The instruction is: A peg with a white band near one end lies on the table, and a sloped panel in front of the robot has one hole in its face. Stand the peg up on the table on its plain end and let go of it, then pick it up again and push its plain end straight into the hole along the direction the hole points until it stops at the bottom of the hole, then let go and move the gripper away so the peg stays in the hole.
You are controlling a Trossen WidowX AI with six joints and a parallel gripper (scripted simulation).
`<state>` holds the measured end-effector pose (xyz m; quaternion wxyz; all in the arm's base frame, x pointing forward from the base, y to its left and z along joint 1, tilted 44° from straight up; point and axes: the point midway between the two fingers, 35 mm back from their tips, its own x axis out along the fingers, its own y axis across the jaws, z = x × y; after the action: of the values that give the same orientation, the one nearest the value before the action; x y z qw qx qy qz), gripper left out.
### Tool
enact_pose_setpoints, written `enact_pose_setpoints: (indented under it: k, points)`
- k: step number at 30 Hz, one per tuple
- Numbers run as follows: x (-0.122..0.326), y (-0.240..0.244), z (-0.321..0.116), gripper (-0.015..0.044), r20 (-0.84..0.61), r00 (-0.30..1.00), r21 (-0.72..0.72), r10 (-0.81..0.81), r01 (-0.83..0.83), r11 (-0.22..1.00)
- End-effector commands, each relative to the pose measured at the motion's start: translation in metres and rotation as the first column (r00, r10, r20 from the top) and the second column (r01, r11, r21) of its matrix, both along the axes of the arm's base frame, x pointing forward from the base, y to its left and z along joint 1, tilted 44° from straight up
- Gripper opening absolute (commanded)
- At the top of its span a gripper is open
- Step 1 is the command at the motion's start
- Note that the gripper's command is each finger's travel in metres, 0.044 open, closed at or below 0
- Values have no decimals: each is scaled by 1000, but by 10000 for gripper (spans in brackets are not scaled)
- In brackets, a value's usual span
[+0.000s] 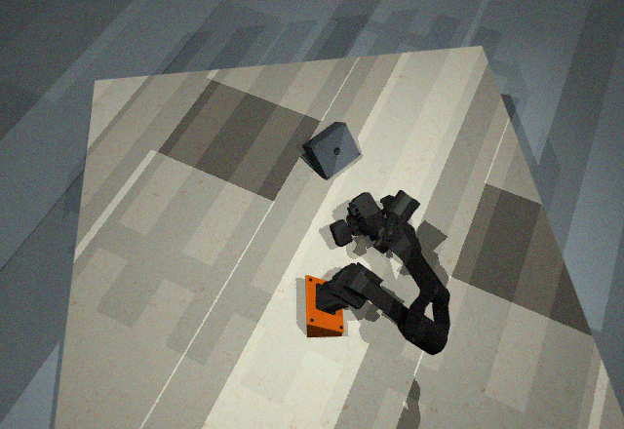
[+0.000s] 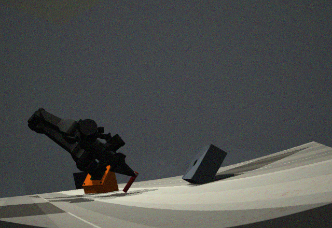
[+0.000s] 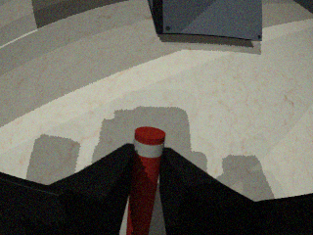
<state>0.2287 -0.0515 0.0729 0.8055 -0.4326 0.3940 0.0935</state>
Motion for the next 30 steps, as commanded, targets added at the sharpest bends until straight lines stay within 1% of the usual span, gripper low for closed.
enact_pose_setpoints:
  k: [1,30]
  points:
    - [-3,0,0,49,21,999,15,26,-26,1000]
    - [-20,-7,8,49,181,969,118,171,-193,974]
